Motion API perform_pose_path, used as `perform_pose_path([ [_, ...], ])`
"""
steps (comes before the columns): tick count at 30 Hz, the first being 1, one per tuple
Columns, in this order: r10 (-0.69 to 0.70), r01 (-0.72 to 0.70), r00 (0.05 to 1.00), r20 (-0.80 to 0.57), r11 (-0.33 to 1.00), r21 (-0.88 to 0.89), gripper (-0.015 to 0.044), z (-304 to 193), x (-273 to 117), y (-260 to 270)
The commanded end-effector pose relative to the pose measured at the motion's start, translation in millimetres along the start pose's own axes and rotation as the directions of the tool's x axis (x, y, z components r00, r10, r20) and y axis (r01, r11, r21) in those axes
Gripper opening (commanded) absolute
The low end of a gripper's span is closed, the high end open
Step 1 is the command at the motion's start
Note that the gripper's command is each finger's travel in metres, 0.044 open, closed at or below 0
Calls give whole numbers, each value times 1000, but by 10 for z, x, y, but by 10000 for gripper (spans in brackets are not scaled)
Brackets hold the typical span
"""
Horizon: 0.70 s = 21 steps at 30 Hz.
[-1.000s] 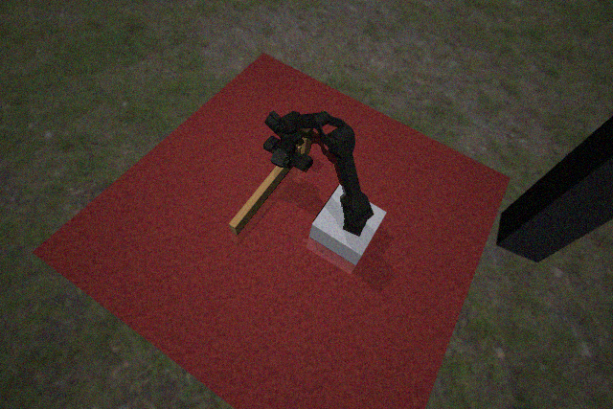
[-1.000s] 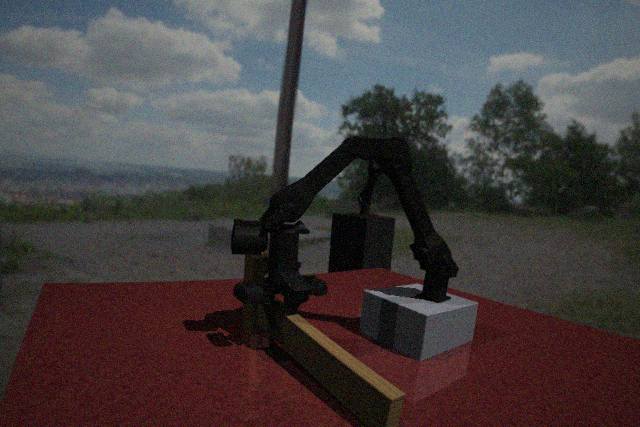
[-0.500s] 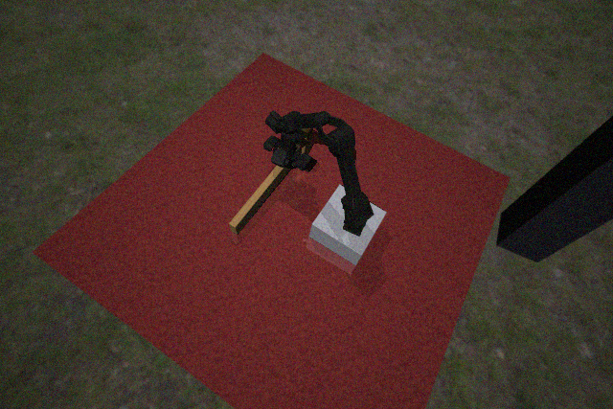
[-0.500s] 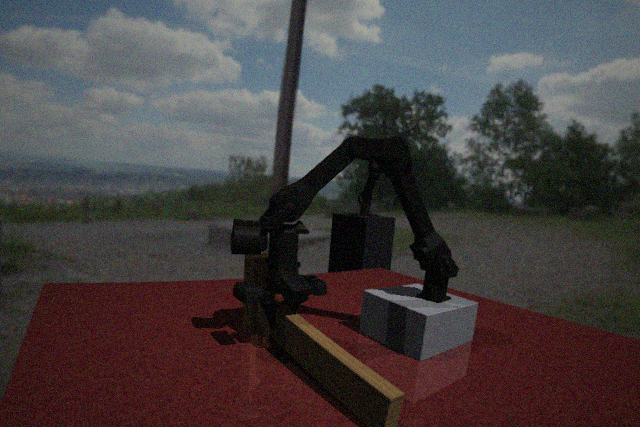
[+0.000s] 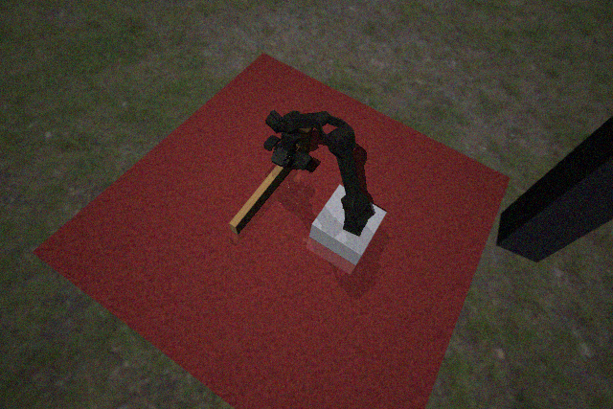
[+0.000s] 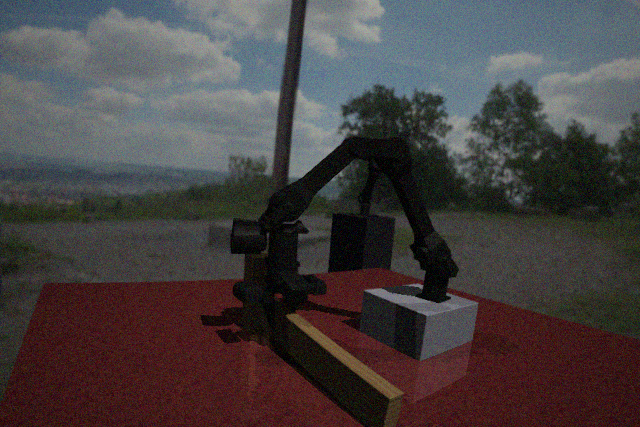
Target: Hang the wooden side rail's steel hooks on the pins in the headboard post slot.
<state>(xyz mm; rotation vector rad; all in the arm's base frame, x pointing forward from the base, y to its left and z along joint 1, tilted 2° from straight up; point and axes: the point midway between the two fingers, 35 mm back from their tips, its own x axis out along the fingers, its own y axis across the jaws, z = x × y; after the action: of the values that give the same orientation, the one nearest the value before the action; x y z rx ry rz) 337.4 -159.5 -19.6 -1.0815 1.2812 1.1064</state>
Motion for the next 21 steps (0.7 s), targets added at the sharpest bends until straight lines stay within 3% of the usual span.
perform_pose_path([
  [1, -11, 11, 1000, -4, 1000, -3, 0, -20, -27, -36],
  [21, -10, 10, 1000, -4, 1000, -3, 0, -43, -4, -15],
])
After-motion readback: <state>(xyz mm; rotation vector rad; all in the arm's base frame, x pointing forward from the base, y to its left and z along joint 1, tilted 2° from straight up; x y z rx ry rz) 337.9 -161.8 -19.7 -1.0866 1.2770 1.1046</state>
